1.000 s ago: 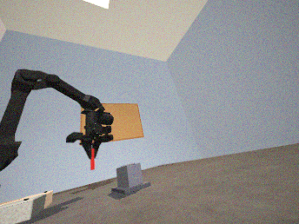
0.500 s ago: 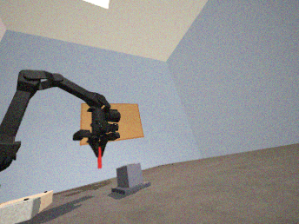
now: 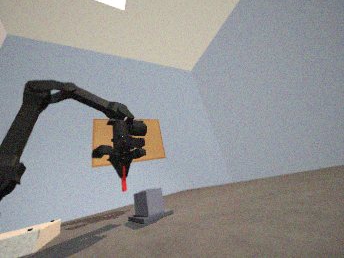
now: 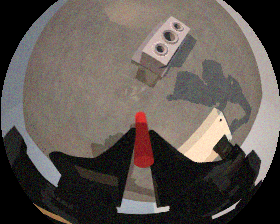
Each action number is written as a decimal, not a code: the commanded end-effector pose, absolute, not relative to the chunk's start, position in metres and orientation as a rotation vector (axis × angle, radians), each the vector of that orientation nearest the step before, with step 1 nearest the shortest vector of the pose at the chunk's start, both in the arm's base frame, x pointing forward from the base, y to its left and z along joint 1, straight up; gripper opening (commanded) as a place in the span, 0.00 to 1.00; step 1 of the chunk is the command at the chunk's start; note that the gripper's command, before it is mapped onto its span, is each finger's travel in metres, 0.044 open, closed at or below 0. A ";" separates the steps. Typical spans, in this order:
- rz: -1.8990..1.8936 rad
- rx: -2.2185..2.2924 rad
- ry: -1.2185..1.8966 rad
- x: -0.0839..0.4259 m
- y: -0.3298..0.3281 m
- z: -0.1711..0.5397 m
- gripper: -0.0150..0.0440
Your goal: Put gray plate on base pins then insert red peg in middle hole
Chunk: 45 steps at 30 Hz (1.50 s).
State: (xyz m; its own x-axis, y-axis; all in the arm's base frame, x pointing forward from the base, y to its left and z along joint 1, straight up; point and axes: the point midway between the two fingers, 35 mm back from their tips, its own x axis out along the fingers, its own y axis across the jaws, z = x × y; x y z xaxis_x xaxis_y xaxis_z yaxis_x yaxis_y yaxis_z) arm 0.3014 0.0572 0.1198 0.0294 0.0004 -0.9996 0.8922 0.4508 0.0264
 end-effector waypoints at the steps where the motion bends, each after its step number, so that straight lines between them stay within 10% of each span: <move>1: -0.841 0.866 1.369 0.308 0.047 0.120 0.25; 45: -0.838 0.852 1.369 0.338 -0.068 0.123 0.25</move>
State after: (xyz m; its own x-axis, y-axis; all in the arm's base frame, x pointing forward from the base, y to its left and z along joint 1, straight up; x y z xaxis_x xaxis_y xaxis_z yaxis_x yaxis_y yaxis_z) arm 0.3368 -0.0679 0.1224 0.0297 -0.0099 -0.9995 0.8883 0.4588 0.0219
